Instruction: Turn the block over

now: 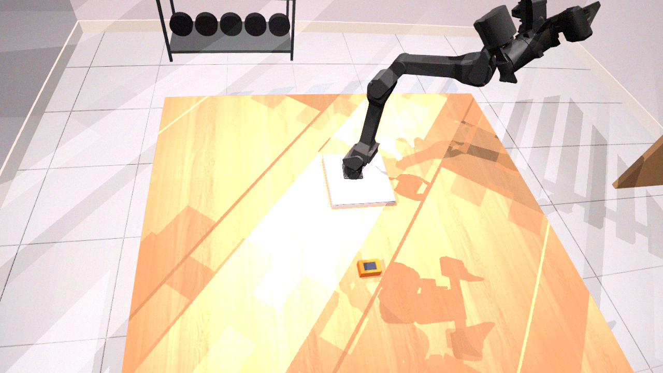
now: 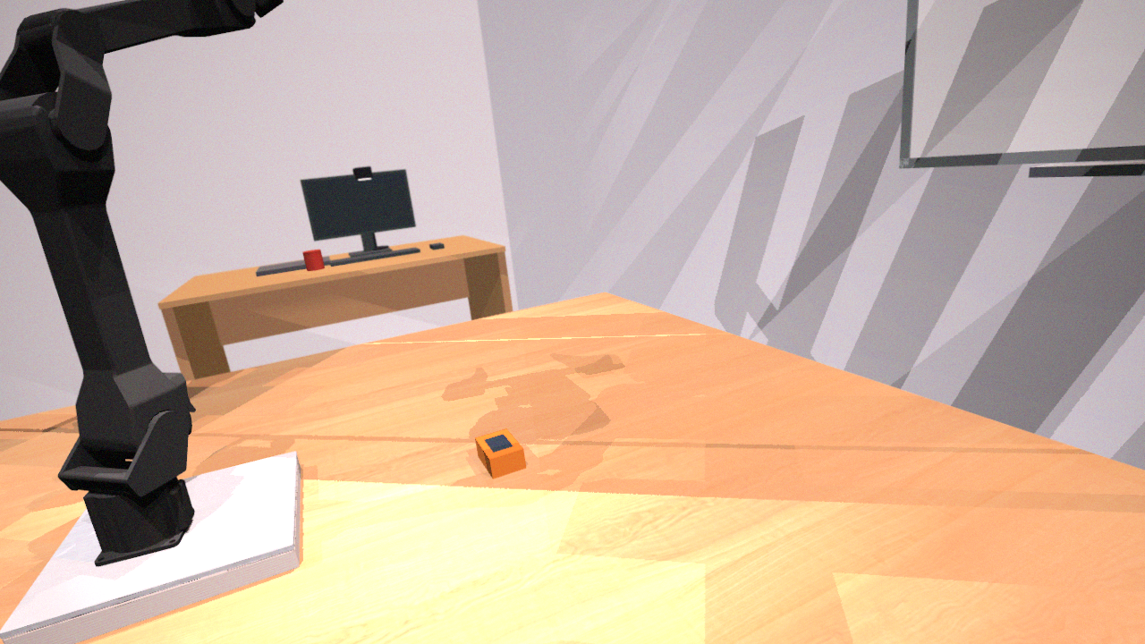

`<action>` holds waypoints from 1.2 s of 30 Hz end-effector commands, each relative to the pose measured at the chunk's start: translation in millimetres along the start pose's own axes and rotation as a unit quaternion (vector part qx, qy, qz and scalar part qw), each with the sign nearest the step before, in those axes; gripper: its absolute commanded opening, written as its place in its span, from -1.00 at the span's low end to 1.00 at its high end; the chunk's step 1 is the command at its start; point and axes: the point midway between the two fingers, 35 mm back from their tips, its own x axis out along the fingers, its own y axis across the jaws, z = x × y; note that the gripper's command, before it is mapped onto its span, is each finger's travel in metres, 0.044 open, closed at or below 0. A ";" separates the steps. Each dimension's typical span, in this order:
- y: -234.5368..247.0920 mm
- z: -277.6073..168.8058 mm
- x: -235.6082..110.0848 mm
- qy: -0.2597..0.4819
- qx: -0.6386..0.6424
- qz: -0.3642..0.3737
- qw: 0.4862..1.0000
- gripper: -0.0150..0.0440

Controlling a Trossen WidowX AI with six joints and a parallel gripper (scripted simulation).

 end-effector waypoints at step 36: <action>-46.6 -305.4 -404.6 0.628 0.301 -0.394 0.600 1.00</action>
